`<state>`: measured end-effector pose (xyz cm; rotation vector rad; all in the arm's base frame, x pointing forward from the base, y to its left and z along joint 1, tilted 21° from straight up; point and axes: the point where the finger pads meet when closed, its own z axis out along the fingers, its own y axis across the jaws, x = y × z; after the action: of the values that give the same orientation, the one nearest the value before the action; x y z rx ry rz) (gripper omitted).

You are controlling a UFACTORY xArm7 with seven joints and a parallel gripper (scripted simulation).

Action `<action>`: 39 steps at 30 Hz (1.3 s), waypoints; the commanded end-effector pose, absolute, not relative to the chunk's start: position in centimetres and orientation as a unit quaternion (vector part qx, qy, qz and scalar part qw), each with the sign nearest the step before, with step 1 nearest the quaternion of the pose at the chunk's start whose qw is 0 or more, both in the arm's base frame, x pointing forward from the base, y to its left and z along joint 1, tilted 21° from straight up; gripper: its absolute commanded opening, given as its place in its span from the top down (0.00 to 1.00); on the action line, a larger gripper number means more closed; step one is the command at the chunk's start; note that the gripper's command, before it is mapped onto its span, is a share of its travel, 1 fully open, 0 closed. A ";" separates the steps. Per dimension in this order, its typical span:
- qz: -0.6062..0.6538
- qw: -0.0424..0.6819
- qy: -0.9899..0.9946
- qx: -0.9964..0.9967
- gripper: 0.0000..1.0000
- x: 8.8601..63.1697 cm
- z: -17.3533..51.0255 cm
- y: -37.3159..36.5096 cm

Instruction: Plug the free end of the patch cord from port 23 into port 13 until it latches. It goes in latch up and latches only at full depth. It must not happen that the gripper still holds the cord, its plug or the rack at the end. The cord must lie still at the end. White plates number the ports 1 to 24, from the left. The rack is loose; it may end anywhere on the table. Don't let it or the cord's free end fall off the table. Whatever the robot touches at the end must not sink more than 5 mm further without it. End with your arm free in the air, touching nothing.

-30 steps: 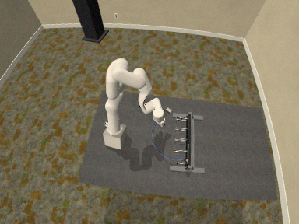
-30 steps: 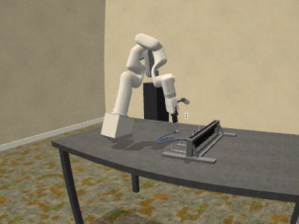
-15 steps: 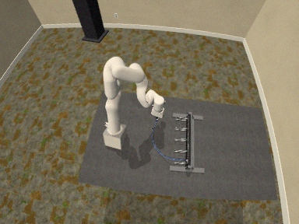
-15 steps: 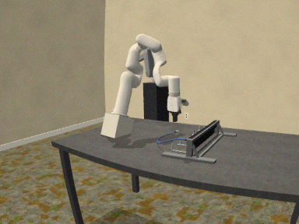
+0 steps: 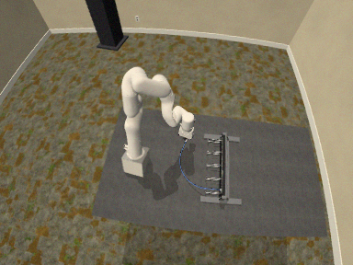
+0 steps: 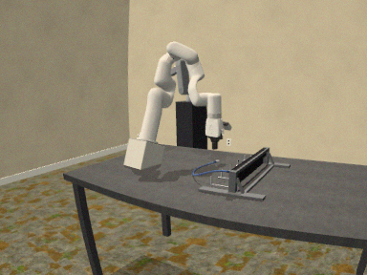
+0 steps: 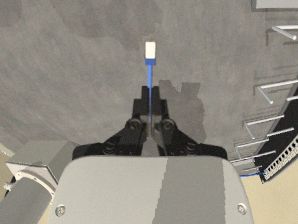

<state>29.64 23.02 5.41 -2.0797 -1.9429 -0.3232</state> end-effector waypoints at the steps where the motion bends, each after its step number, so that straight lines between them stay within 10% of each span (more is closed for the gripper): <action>1: -0.113 0.138 -0.672 -0.719 1.00 29.8 5.5 23.0; 39: -0.115 0.138 -0.674 -0.716 1.00 29.7 5.5 23.4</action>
<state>29.58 23.33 5.43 -2.0719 -1.9486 -0.3263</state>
